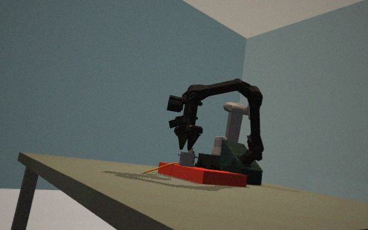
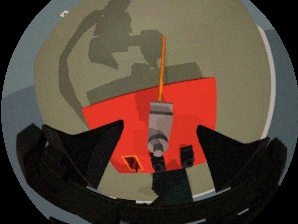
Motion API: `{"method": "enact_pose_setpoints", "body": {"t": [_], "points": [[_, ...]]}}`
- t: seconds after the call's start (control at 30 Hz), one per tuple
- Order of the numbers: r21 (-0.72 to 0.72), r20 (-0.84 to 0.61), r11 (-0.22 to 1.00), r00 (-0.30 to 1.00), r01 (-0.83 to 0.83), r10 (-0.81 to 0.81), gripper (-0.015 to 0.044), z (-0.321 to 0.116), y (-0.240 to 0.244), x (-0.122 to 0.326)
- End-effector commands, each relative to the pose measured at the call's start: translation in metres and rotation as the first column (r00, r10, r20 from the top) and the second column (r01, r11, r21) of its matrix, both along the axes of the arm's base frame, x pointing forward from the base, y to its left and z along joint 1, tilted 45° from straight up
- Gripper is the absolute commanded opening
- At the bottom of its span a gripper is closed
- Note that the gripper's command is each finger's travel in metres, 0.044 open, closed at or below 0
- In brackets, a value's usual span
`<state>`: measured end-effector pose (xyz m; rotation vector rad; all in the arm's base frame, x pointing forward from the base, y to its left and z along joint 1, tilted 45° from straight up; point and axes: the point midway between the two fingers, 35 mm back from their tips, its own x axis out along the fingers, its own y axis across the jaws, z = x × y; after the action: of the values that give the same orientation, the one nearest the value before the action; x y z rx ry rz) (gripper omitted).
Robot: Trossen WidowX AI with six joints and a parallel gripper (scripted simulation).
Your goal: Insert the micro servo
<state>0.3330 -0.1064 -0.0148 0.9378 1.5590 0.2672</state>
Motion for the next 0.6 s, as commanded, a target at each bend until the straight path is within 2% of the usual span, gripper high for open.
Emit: {"method": "enact_pose_setpoints", "body": {"t": [0.0,0.3,0.57], "points": [[0.007,-0.008,1.000,1.000,0.003,-0.003,0.0440,-0.0046,0.0060,-0.0009],[0.008,-0.008,1.000,1.000,0.003,-0.003,0.0440,-0.0130,0.0144,-0.0003],[0.008,-0.008,1.000,1.000,0.003,-0.003,0.0230,-0.0130,0.0144,-0.0003]]}}
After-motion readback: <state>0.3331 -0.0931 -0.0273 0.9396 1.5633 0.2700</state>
